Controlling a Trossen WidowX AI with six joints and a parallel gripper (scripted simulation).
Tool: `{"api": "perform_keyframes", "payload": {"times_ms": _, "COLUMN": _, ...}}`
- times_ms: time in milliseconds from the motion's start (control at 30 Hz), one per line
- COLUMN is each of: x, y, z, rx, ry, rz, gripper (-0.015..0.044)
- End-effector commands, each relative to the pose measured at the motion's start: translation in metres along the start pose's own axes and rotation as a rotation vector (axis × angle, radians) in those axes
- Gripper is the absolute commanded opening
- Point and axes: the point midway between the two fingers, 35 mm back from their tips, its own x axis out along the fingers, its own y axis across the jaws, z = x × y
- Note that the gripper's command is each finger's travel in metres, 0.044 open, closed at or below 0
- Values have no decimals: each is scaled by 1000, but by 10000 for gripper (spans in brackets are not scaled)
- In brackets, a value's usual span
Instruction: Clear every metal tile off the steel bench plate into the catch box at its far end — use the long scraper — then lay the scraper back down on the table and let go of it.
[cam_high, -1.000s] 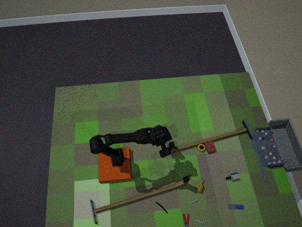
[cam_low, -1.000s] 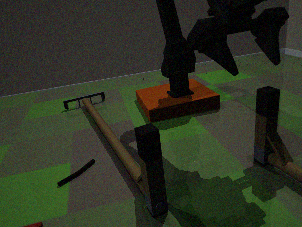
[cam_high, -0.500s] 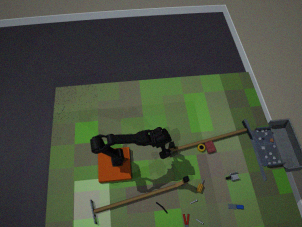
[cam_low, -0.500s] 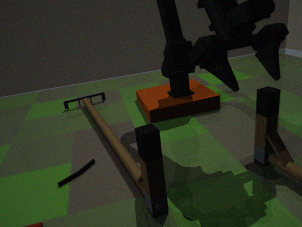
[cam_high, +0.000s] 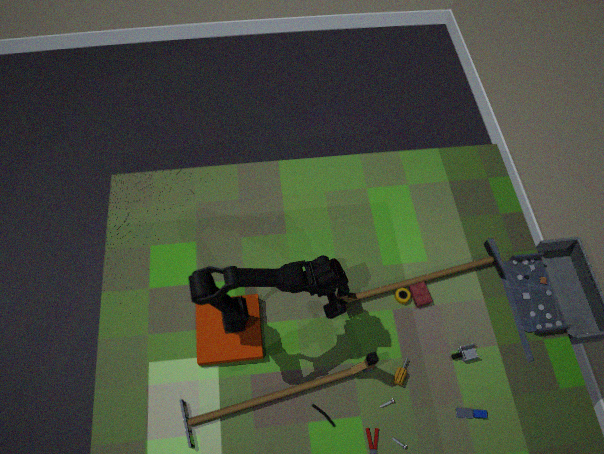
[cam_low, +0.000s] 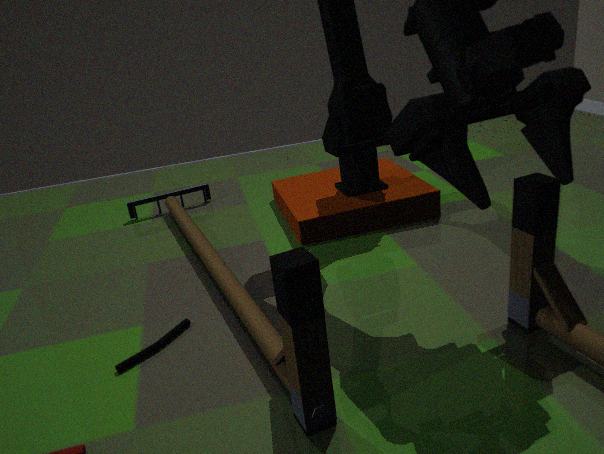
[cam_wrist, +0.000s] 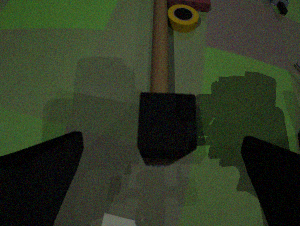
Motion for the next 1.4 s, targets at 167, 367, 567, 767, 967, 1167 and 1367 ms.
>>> {"api": "perform_keyframes", "payload": {"times_ms": 167, "x": 14, "y": 0, "z": 0, "rx": 3, "ry": -2, "rz": -3, "gripper": 440}}
{"api": "perform_keyframes", "payload": {"times_ms": 367, "x": 24, "y": 0, "z": 0, "rx": 3, "ry": -2, "rz": -3, "gripper": 440}}
{"api": "perform_keyframes", "payload": {"times_ms": 567, "x": 34, "y": 0, "z": -1, "rx": 3, "ry": -3, "rz": -3, "gripper": 440}}
{"api": "perform_keyframes", "payload": {"times_ms": 767, "x": 44, "y": 0, "z": -2, "rx": 3, "ry": -3, "rz": -3, "gripper": 440}}
{"api": "perform_keyframes", "payload": {"times_ms": 967, "x": 46, "y": 0, "z": -2, "rx": -2, "ry": -2, "rz": 1, "gripper": 387}}
{"api": "perform_keyframes", "payload": {"times_ms": 1167, "x": 46, "y": 0, "z": -2, "rx": -2, "ry": -2, "rz": 1, "gripper": 230}}
{"api": "perform_keyframes", "payload": {"times_ms": 1367, "x": 46, "y": 0, "z": -2, "rx": -2, "ry": -2, "rz": 1, "gripper": 92}}
